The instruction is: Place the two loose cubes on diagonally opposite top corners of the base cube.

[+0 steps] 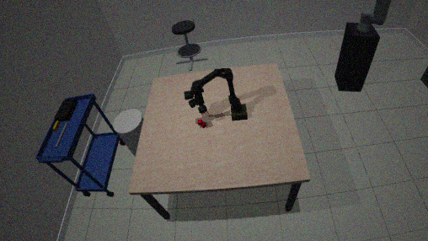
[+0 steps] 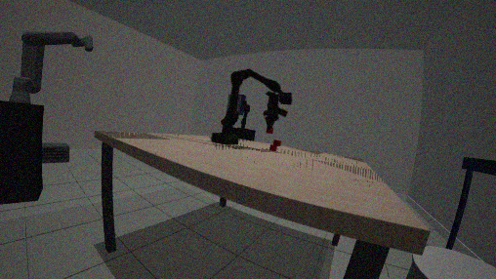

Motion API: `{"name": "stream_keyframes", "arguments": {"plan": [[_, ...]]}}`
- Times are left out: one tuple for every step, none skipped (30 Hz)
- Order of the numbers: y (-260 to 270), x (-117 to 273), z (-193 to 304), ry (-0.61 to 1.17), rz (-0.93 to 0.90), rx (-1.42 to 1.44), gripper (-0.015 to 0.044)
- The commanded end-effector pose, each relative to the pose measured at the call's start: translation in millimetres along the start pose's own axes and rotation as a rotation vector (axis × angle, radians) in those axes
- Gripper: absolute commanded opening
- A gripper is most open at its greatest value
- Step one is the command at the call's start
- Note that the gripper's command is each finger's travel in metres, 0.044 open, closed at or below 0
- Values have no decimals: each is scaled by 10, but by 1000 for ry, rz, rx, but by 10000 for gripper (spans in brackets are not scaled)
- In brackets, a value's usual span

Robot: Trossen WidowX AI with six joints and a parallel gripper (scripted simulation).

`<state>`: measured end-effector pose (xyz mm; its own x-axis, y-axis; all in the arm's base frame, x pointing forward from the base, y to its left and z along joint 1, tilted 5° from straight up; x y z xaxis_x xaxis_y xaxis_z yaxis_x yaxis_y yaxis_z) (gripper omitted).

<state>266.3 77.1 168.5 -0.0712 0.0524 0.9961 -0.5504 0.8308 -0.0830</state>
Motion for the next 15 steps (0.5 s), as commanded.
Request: {"name": "stream_keyframes", "arguments": {"plan": [[112, -13, -50, 0, 3, -58, 105], [143, -15, -61, 0, 3, -72, 105], [174, -17, -71, 0, 3, -86, 105], [205, -19, -81, 0, 3, -101, 105], [237, -21, -91, 0, 3, -115, 105], [268, -23, -101, 0, 3, -130, 105], [300, -25, -110, 0, 3, -144, 105], [332, -27, -118, 0, 2, -158, 105], [364, -29, -127, 0, 2, -173, 105], [396, -31, -135, -1, 2, -187, 105], [428, -32, -142, -1, 2, -201, 105], [461, -34, -149, -1, 2, -216, 105], [493, -36, -156, -1, 2, -230, 105], [526, -38, -163, -1, 2, -244, 105], [558, -40, -169, -1, 2, -259, 105]]}}
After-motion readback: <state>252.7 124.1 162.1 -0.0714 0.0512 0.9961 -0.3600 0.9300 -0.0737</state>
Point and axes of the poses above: the point midway between the two fingers, 35 mm back from their tips, its own x axis back along the fingers, its own y axis across the jaws, z = x × y, the point moved 6 cm from there along x, back along the fingers, and after that the axes turned 9 degrees about x, right-handed, at the moved point
